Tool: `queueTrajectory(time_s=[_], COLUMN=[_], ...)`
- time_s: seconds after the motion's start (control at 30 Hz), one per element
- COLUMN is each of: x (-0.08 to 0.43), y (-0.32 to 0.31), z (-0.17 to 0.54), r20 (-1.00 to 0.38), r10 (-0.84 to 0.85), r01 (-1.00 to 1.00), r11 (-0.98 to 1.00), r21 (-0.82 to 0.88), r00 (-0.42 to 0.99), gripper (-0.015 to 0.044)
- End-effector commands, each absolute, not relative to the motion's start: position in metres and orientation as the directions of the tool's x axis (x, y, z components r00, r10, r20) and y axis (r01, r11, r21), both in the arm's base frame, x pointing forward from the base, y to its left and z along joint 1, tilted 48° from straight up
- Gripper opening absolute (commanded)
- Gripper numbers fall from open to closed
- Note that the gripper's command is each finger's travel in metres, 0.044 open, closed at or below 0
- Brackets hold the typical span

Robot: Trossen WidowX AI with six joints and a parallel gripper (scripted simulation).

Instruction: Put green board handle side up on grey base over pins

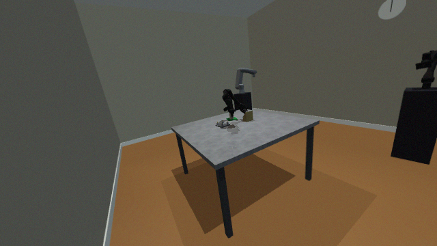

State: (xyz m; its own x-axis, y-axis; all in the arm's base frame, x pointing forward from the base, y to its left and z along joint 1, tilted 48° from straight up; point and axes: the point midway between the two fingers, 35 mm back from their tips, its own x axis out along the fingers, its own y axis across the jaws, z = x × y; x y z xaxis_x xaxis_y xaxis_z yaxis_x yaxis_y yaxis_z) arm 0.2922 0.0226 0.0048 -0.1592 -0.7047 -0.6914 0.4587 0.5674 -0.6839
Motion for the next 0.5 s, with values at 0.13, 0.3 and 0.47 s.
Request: queueTrajectory(time_s=[0.13,0.3,0.47], x=[0.302,0.306,0.309], y=[0.009,0.001,-0.007], z=[0.021,0.029,0.037], r20=[-0.694,-0.694,-0.694], r10=[-0.704,-0.704,-0.705], r01=[0.412,0.38,0.348], r11=[0.594,0.607,0.619], r21=[-0.691,-0.698,-0.704], r00=[-0.149,-0.149,-0.149], gripper=[0.0,0.0,0.0])
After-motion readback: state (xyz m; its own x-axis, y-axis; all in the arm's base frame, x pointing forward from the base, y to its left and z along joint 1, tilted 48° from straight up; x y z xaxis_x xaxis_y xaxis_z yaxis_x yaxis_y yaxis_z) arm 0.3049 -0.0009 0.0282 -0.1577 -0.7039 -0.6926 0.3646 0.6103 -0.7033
